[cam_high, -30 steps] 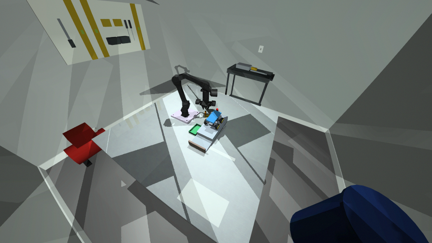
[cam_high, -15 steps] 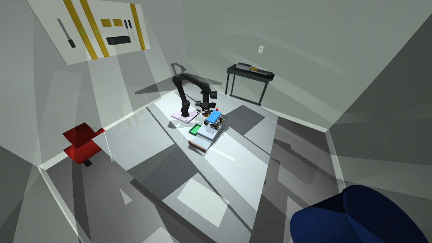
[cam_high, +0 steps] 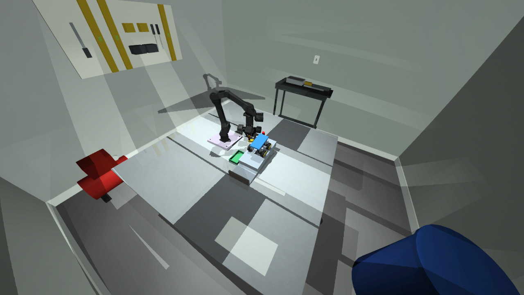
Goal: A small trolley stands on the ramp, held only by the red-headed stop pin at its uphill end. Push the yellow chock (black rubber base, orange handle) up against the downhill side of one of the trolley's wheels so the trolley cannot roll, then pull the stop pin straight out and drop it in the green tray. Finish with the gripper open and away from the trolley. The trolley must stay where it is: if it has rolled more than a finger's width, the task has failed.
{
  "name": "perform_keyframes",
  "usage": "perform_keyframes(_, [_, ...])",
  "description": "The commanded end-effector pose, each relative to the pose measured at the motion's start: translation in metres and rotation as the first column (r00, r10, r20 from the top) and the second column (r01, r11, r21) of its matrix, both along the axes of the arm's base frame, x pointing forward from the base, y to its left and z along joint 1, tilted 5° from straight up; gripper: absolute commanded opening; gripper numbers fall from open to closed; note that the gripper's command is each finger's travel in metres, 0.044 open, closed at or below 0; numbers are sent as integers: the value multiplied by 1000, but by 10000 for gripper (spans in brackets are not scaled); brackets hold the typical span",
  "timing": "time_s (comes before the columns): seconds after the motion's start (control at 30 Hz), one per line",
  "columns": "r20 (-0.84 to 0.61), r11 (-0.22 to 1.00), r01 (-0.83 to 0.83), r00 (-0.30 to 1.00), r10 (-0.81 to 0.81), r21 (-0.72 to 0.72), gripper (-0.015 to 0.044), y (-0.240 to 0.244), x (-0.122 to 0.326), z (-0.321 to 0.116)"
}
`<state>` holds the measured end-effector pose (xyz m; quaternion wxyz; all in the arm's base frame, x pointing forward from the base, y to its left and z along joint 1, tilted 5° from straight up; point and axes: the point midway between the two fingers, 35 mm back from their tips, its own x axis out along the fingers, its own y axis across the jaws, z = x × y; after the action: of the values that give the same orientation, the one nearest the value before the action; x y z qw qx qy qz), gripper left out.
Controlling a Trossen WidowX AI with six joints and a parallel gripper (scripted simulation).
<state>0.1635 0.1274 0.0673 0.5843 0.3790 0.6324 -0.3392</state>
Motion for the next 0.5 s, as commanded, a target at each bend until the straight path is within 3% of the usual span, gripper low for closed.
perform_keyframes(0.0, [-1,1000,5,1000,-5,-7,190,-1,0,-7])
perform_keyframes(0.27, [-1,1000,5,1000,-5,-7,190,0,-1,-18])
perform_keyframes(0.47, [-2,1000,0,1000,0,-1,52,1,-1,-14])
